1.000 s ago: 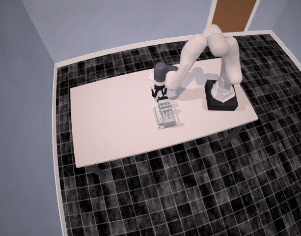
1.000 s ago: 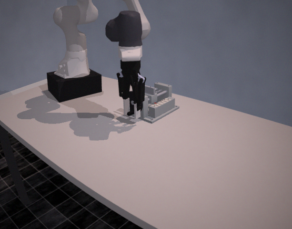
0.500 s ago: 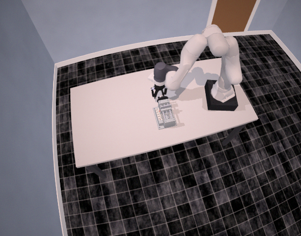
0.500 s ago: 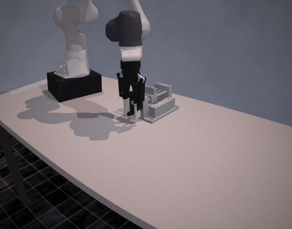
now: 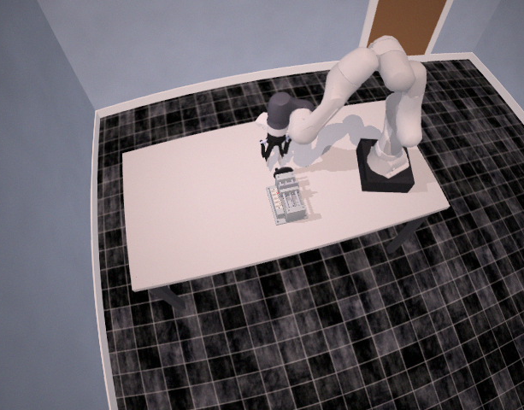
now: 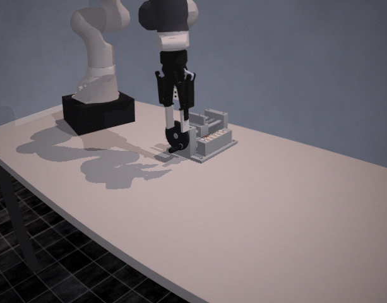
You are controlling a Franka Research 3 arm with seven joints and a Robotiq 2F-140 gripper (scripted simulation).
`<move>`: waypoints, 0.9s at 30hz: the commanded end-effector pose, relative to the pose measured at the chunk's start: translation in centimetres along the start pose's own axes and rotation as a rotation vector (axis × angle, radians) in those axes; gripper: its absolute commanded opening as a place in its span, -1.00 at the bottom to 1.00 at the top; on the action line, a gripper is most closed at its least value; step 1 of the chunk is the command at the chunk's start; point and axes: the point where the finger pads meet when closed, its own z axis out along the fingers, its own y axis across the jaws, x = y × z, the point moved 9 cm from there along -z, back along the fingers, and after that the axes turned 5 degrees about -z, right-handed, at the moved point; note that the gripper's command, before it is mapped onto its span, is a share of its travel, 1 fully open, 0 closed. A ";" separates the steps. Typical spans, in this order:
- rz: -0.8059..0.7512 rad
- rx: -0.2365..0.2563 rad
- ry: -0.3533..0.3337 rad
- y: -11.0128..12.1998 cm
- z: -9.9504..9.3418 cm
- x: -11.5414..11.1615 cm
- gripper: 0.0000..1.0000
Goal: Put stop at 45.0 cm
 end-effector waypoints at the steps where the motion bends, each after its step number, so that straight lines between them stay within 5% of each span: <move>1: 0.014 -0.043 -0.012 0.9 -1.9 -0.3 -0.33; 23: 0.014 -0.043 -0.012 0.9 -2.0 -0.3 -0.33; 27: 0.014 -0.043 -0.012 0.9 -3.1 -0.3 -0.33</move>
